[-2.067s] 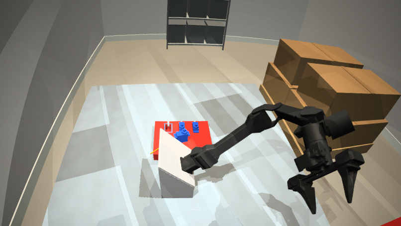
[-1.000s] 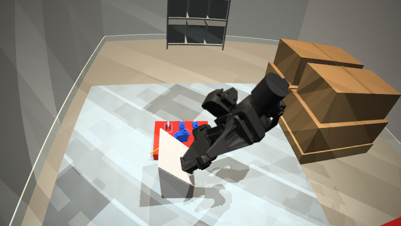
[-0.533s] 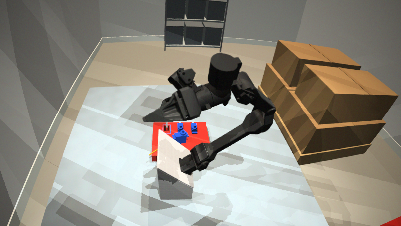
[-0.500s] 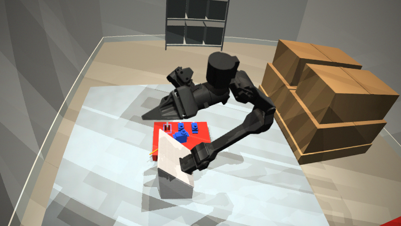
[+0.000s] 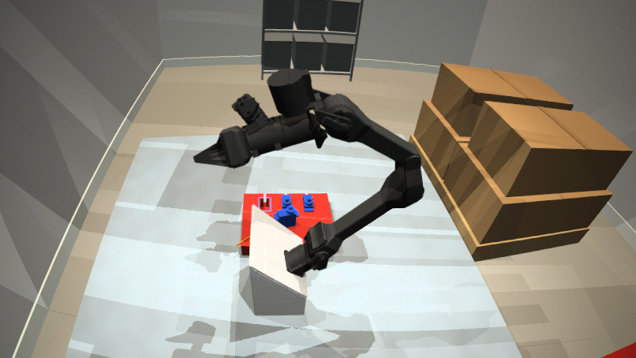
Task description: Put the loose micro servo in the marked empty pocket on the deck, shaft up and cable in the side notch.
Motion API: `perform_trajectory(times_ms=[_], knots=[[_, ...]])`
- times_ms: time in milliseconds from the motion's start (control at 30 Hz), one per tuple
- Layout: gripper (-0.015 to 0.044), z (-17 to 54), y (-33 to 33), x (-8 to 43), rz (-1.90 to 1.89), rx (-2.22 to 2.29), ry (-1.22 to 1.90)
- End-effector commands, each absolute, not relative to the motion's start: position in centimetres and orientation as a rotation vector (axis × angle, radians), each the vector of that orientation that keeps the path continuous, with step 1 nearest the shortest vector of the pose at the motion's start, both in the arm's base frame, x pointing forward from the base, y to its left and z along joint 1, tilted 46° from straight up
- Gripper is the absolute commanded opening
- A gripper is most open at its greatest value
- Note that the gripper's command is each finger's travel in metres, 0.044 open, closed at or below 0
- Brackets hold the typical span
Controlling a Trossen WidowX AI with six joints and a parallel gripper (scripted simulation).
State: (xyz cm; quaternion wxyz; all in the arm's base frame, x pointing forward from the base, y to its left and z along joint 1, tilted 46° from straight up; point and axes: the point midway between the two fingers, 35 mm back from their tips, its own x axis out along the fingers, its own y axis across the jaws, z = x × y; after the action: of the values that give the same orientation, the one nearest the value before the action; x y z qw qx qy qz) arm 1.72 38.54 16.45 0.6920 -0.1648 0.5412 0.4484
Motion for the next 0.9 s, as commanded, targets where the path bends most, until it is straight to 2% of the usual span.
perform_trajectory(times_ms=[0,467,867], knots=[[0.0440,14.7,37.5,4.3,0.953,-0.445,1.196],[0.0440,8.9,31.2,14.8,0.778,-0.832,1.160],[0.0440,5.3,23.0,21.1,0.682,-1.169,1.251]])
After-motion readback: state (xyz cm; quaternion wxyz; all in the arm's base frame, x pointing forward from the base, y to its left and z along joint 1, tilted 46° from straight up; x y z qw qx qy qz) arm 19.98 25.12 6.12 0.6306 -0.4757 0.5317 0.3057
